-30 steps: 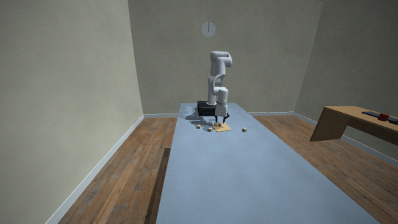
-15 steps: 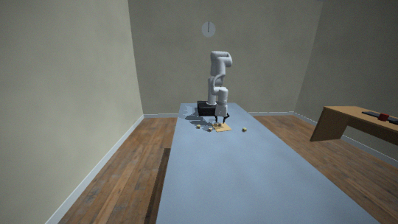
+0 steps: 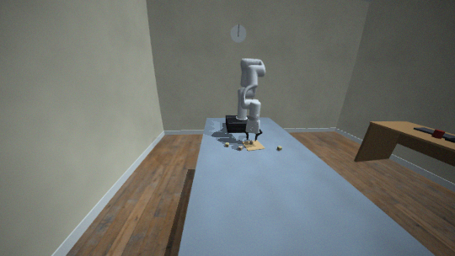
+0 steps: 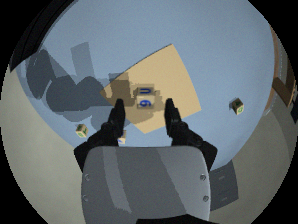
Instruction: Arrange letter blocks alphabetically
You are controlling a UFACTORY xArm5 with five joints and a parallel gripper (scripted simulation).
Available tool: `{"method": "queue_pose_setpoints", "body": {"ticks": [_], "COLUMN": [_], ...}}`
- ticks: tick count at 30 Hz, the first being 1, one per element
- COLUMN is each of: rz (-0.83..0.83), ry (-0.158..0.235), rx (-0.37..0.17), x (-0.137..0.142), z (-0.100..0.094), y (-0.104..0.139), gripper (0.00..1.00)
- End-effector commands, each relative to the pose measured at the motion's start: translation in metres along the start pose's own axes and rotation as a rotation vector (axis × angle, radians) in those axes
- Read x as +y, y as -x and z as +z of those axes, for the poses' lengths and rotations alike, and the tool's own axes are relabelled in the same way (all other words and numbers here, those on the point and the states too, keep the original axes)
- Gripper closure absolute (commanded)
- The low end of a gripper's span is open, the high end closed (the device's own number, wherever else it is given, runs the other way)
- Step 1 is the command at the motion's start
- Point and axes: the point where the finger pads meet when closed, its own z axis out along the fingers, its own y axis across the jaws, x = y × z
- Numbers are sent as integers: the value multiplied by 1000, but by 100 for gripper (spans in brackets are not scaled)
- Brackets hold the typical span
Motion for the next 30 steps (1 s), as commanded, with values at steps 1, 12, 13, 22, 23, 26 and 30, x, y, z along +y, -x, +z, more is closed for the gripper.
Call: {"method": "queue_pose_setpoints", "body": {"ticks": [1, 12, 13, 22, 23, 26, 30], "rz": [0, 0, 0, 0, 0, 0, 0], "ry": [1, 1, 1, 1, 1, 1, 1], "rx": [-3, -3, -3, -3, -3, -3, -3], "x": [1, 1, 1, 1, 1, 1, 1], "z": [-1, -1, -1, 7, 7, 12, 19], "y": [1, 1, 1, 1, 1, 1, 1], "gripper": [37, 37, 37, 37, 37, 37, 37]}}
